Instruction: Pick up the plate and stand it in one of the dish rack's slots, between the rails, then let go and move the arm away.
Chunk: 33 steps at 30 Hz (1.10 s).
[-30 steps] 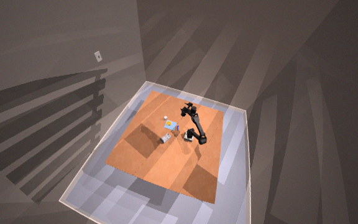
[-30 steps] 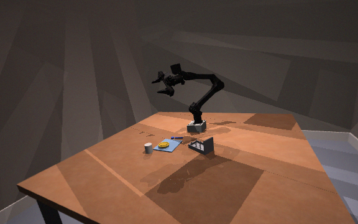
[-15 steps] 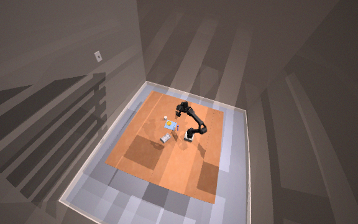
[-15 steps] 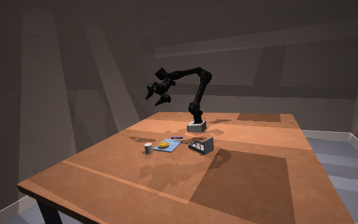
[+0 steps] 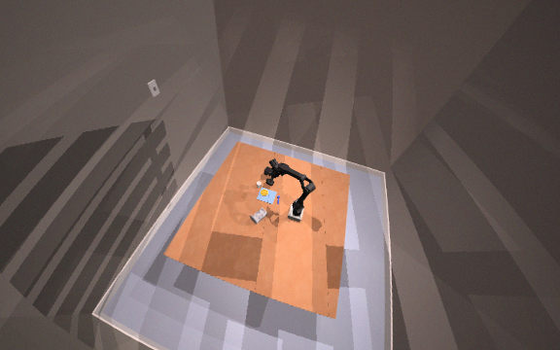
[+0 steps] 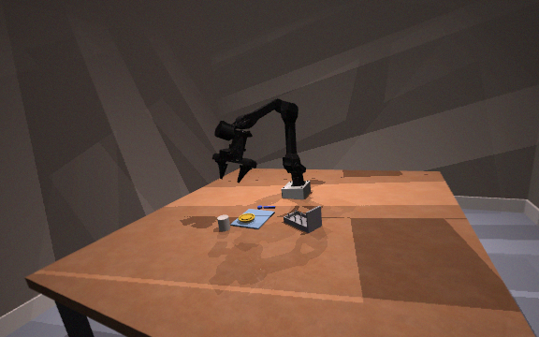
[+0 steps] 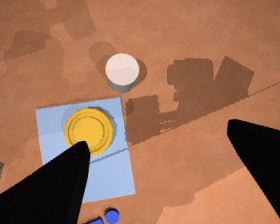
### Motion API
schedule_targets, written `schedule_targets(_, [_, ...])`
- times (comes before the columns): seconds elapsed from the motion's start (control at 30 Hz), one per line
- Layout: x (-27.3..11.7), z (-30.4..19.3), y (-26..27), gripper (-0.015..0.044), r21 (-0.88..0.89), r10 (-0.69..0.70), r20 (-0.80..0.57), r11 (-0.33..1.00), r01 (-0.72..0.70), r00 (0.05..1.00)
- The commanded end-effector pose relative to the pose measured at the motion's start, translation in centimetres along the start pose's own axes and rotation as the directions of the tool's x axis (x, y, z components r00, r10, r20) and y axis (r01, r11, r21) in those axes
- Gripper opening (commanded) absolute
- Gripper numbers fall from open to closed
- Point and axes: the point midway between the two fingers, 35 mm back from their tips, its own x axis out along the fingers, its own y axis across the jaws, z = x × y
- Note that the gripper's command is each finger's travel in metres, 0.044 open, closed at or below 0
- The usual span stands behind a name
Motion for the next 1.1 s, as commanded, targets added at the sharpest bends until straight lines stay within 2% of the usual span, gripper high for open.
schedule_targets(0.0, [2.6, 0.2, 1.6, 0.0400, 0.017, 0.058, -0.112, 0.998, -0.057, 0.992])
schedule_targets(0.4, [9.2, -1.4, 7.3, 0.0400, 0.028, 0.153, -0.436, 0.987, -0.156, 0.887])
schedule_targets(1.07, [11.5, -2.6, 7.8, 0.0400, 0.028, 0.153, -0.440, 0.987, -0.157, 0.885])
